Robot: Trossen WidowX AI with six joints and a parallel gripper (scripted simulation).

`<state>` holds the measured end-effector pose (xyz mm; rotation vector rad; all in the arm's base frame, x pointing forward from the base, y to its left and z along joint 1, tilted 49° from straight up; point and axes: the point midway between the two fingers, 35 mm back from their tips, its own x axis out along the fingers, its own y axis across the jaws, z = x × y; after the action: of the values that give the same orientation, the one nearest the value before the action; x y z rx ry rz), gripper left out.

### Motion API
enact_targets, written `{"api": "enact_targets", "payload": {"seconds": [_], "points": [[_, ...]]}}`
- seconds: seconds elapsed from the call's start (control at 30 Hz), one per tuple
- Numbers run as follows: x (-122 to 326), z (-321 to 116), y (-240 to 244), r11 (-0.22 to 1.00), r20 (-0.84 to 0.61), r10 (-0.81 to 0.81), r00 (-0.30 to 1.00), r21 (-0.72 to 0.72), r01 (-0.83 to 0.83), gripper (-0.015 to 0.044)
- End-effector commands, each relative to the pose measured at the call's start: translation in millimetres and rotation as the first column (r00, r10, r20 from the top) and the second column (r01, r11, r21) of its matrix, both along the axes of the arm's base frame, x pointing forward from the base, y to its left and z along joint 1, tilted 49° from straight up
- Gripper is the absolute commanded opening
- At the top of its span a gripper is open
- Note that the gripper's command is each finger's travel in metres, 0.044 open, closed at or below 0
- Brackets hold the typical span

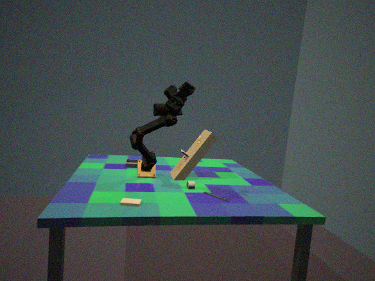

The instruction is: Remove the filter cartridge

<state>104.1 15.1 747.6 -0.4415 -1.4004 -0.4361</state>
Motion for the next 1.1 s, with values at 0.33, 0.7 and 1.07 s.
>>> {"api": "enact_targets", "payload": {"seconds": [0.33,0.7,1.07], "points": [[197,-120,75,0.999,-0.687,0.029,0.726,-0.010,-0.049,0.0091],[243,-213,135,0.987,-0.887,-0.075,0.456,-0.130,-0.091,0.0091],[260,-388,190,0.875,-0.882,-0.471,-0.032,-0.462,-0.148,0.0091]]}}
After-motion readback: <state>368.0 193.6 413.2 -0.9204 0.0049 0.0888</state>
